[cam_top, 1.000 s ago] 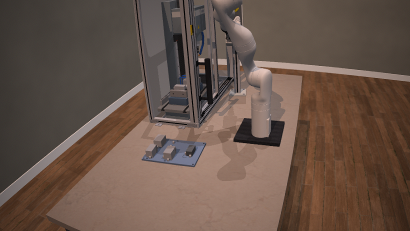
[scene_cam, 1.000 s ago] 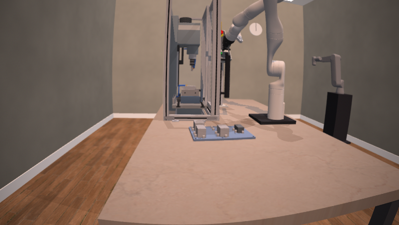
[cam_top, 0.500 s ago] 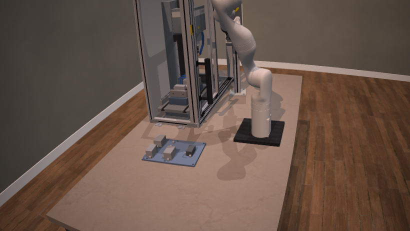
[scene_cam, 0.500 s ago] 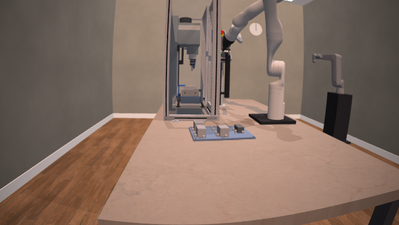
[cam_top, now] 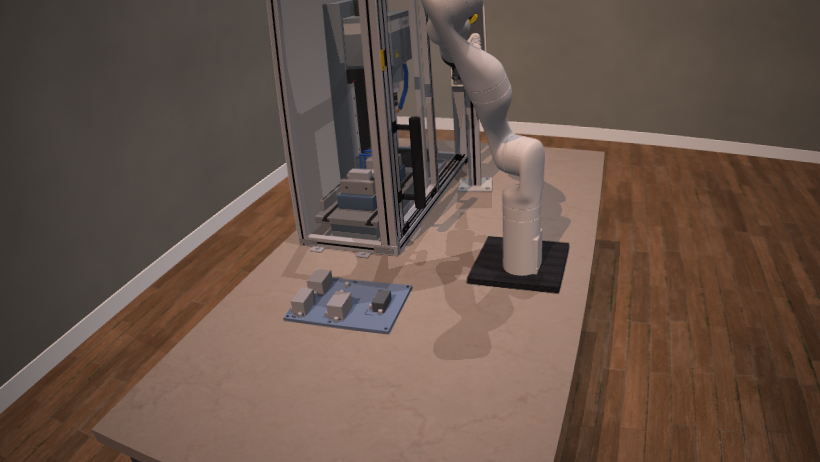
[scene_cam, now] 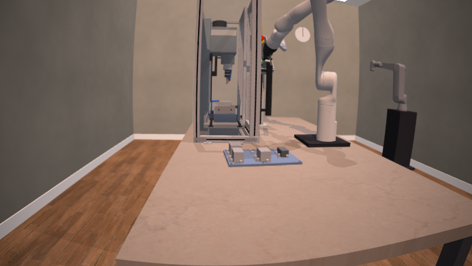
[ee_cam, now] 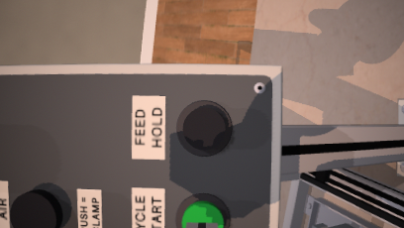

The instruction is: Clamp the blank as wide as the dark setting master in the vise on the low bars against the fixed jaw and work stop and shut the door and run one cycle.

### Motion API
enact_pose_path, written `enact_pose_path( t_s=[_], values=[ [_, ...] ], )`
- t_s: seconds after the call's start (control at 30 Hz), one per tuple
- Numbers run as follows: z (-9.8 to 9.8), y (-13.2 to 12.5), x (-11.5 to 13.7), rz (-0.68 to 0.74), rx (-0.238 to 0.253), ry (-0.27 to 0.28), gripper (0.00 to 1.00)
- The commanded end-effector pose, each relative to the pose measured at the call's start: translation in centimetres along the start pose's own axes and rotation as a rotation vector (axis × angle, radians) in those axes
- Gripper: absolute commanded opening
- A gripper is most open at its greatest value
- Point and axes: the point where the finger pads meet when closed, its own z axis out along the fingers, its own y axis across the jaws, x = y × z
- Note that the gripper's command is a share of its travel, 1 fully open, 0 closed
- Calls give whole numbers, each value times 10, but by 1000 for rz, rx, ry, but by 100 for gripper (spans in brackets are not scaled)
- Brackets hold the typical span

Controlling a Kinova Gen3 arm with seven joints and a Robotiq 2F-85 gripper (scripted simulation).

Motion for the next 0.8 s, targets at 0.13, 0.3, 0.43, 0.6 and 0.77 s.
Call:
enact_pose_path(
  t_s=[0.13, 0.3, 0.43, 0.6, 0.77],
  values=[
    [2, -1, 0, 0, 1, 0, 10],
    [2, -1, 0, 0, 1, 0, 10],
    [3, -1, 0, 0, 1, 0, 10],
    [6, -1, 0, 0, 1, 0, 10],
    [6, -1, 0, 0, 1, 0, 10]
  ],
)
